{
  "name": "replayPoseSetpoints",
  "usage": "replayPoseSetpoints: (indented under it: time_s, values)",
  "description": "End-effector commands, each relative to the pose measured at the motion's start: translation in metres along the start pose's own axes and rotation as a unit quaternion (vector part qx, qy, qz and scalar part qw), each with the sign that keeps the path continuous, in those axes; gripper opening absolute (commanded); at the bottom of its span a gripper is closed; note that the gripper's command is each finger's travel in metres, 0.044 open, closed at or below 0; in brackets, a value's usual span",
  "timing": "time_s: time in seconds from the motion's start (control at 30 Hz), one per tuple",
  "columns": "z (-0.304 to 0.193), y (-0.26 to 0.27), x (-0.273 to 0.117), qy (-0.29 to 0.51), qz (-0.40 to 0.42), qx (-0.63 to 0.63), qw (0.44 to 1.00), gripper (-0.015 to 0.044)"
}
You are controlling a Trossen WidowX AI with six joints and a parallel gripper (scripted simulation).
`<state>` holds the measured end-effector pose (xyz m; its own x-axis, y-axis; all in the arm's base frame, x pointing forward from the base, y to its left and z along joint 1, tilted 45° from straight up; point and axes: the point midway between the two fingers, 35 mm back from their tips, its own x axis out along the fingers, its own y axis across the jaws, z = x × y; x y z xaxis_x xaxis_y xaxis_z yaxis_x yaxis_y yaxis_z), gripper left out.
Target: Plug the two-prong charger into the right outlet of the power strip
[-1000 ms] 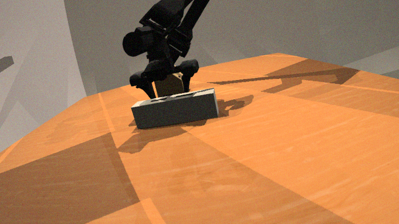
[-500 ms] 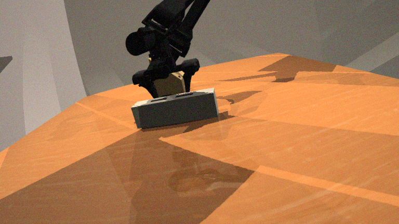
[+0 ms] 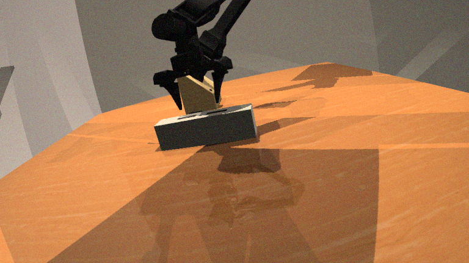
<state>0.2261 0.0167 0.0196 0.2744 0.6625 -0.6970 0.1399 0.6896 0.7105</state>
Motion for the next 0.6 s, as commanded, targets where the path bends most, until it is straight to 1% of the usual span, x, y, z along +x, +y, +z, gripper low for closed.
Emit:
replayPoseSetpoints:
  time_s: [0.0, 0.07, 0.13, 0.57]
  values:
    - [0.006, -0.001, -0.020, -0.085, 0.001, 0.006, 0.996, 0.0440]
    - [0.011, -0.002, -0.034, -0.139, -0.001, 0.004, 0.990, 0.0440]
    - [0.013, -0.003, -0.042, -0.172, -0.003, 0.002, 0.985, 0.0440]
    - [0.013, -0.003, -0.043, -0.176, -0.003, 0.002, 0.984, 0.0440]
